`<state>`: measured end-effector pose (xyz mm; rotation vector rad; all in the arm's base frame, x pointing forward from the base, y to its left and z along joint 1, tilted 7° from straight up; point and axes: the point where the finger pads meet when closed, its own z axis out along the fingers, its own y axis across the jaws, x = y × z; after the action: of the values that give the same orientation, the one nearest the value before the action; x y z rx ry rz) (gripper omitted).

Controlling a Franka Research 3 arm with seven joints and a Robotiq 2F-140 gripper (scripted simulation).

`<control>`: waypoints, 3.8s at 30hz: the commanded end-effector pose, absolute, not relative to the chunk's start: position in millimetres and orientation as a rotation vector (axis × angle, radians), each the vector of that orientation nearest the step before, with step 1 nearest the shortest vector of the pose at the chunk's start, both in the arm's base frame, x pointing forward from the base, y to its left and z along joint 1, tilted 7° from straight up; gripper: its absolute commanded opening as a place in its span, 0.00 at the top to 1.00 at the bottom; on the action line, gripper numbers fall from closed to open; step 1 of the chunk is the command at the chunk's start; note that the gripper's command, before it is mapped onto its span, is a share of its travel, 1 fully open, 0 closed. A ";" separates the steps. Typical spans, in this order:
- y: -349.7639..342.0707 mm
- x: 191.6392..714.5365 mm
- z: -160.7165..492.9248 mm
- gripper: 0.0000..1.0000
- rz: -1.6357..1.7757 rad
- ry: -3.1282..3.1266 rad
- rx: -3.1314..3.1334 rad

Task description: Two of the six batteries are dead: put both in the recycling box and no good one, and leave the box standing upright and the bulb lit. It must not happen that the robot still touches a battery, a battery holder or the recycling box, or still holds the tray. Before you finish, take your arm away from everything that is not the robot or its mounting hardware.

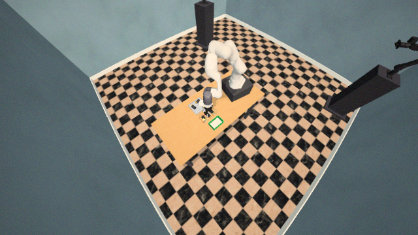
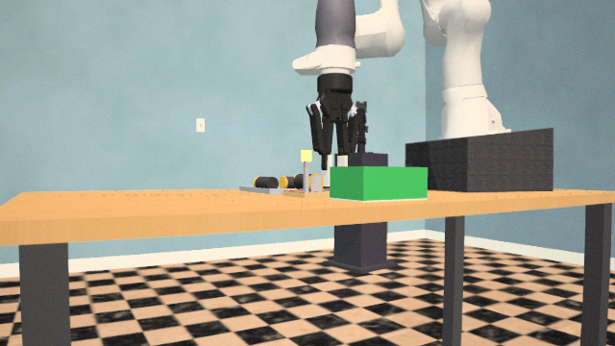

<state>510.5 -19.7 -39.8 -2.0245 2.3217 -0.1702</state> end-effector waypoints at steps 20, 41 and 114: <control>-17.7 506.2 4.4 0.84 -0.171 2.325 -2.014; -15.0 499.2 63.5 0.84 -0.171 2.325 -2.014; -160.8 487.2 71.8 0.84 -0.177 2.213 -2.146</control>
<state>486.6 -161.1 71.8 -2.1143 2.2398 -0.1746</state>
